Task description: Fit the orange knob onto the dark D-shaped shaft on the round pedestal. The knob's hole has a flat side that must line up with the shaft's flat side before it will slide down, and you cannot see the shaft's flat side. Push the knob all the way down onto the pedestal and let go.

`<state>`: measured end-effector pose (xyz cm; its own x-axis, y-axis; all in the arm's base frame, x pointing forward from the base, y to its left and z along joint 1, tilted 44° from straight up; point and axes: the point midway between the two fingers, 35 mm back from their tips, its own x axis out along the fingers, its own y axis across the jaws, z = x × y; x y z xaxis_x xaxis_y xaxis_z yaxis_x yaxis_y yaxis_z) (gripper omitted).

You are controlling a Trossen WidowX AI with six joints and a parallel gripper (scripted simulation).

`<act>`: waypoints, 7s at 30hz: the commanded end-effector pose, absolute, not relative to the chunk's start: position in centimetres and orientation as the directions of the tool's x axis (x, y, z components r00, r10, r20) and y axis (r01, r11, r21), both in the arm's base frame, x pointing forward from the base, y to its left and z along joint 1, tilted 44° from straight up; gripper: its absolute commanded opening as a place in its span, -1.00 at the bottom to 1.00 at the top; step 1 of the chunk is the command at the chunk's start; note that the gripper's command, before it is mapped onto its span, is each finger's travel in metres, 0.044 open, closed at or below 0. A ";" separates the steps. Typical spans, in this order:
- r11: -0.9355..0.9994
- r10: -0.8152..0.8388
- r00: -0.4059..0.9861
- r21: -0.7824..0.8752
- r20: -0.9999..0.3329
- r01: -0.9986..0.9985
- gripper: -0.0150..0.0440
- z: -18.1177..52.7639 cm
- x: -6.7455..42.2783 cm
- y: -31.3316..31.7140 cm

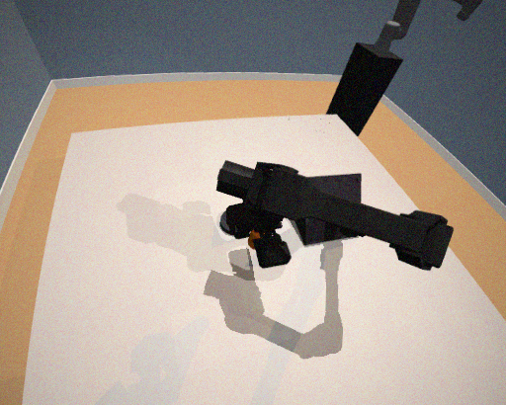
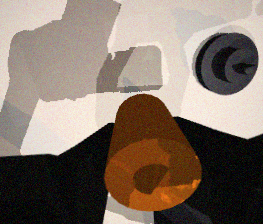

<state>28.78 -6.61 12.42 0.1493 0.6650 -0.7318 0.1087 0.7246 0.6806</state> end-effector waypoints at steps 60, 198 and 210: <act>0.728 0.675 0.132 0.685 -0.726 0.039 -0.49 -0.8 30.4 -12.7; 0.658 0.675 0.132 0.513 -0.726 -0.551 -0.49 -1.1 30.6 -12.7; 0.658 0.676 0.132 0.513 -0.725 -0.551 -0.49 -1.0 30.3 -12.3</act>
<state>30.40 -12.50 -1.10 0.1317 0.6729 -0.7279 -0.5480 0.6613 0.5123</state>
